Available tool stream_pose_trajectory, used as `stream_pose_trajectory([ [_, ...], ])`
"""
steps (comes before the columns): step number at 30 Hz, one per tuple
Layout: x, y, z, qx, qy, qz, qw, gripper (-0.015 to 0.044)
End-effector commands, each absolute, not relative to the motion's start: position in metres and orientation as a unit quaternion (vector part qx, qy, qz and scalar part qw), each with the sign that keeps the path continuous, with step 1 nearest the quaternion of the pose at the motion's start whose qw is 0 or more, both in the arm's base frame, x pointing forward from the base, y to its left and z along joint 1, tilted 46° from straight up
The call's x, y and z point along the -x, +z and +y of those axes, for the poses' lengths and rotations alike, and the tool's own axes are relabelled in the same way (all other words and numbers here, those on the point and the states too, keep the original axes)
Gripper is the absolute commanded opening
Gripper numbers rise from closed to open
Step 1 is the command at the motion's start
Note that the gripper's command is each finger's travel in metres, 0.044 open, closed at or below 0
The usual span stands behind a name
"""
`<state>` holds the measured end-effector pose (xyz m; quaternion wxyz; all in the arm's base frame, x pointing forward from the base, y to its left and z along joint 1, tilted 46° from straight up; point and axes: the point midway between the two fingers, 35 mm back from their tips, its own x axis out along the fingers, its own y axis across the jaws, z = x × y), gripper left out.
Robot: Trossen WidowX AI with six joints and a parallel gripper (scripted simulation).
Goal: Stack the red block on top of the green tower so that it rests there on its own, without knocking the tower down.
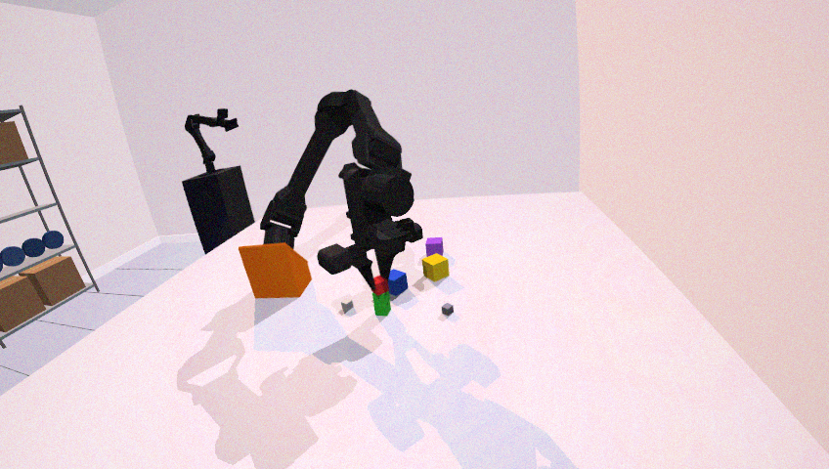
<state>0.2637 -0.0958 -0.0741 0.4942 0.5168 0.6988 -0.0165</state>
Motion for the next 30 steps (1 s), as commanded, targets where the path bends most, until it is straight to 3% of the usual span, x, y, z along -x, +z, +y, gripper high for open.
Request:
stream_pose_trajectory([
  [1, -0.2639, -0.0744, -0.0958, -0.516, -0.016, 0.699, 0.495, 0.0131],
  [13, -0.2639, -0.0744, -0.0958, -0.516, -0.016, 0.699, 0.495, 0.0440],
  [30, -0.2639, -0.0744, -0.0958, -0.516, -0.016, 0.699, 0.495, 0.0440],
])
